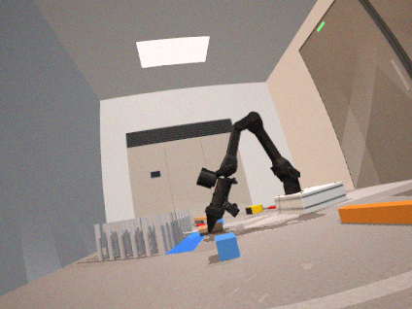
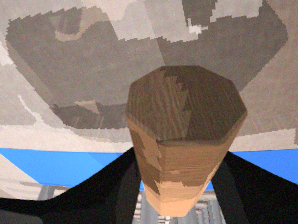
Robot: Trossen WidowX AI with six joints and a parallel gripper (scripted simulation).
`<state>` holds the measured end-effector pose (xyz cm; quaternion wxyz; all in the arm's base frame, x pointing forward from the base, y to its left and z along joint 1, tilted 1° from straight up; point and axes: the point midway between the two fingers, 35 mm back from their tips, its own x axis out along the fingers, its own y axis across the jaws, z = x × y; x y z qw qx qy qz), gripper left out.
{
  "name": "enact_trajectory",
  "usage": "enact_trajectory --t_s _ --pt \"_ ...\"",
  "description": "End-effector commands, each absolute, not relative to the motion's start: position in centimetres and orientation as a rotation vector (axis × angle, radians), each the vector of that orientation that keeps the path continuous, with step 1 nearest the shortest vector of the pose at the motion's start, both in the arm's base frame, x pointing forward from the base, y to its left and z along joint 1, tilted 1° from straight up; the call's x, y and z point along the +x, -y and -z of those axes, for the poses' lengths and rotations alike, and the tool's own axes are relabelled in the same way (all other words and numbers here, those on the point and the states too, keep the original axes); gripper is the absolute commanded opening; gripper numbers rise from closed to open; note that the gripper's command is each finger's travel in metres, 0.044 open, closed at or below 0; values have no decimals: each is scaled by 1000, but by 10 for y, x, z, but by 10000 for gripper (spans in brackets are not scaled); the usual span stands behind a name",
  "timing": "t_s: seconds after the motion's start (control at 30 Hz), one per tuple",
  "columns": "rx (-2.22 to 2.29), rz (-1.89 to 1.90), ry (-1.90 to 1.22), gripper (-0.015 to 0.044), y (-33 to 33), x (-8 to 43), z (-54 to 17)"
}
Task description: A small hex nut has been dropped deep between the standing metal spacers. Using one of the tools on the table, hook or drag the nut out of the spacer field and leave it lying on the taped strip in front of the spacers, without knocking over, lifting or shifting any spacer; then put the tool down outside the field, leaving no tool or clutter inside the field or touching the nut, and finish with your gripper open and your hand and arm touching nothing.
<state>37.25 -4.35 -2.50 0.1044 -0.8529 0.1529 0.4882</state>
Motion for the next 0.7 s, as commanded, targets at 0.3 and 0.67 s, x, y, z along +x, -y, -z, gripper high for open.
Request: enact_trajectory --t_s 0.3,0.67 --pt "-2513 -1433 -460 0 41 365 25" --pt "-2513 -1434 -460 0 39 358 25"
